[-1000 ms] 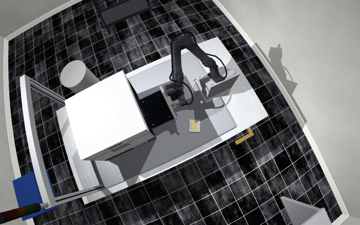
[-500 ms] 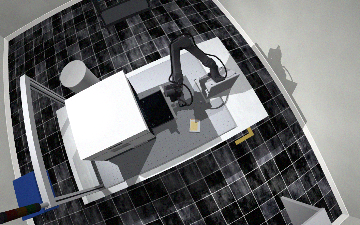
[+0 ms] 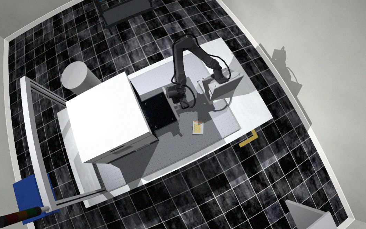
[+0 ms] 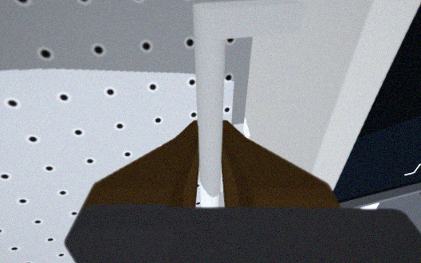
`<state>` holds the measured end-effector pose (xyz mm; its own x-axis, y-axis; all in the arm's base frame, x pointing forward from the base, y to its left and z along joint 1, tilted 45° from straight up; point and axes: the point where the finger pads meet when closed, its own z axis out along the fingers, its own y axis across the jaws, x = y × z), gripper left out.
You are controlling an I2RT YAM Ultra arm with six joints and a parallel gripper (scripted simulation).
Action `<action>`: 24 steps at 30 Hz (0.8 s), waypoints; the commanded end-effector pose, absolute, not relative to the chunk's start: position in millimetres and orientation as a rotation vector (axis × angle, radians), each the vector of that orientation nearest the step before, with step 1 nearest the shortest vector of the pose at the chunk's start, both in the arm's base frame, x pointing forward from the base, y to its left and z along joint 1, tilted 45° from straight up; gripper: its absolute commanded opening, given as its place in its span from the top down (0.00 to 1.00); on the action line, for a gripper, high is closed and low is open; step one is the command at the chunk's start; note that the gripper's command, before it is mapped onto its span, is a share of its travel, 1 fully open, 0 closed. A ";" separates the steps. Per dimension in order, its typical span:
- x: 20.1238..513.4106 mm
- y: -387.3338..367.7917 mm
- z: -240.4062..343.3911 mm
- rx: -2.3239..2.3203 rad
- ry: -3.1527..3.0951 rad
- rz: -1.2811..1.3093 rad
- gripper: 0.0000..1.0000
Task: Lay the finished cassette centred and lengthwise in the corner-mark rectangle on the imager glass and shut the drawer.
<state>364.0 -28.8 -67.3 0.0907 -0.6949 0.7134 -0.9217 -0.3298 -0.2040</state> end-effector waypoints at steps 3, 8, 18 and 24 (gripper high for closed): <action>355.7 -24.2 -69.0 2.108 -1.579 1.050 1.00; 355.7 -24.2 -69.0 2.108 -1.579 1.050 1.00; 355.7 -24.2 -69.0 2.108 -1.579 1.050 1.00; 367.0 -19.7 -63.5 2.089 -1.611 1.069 1.00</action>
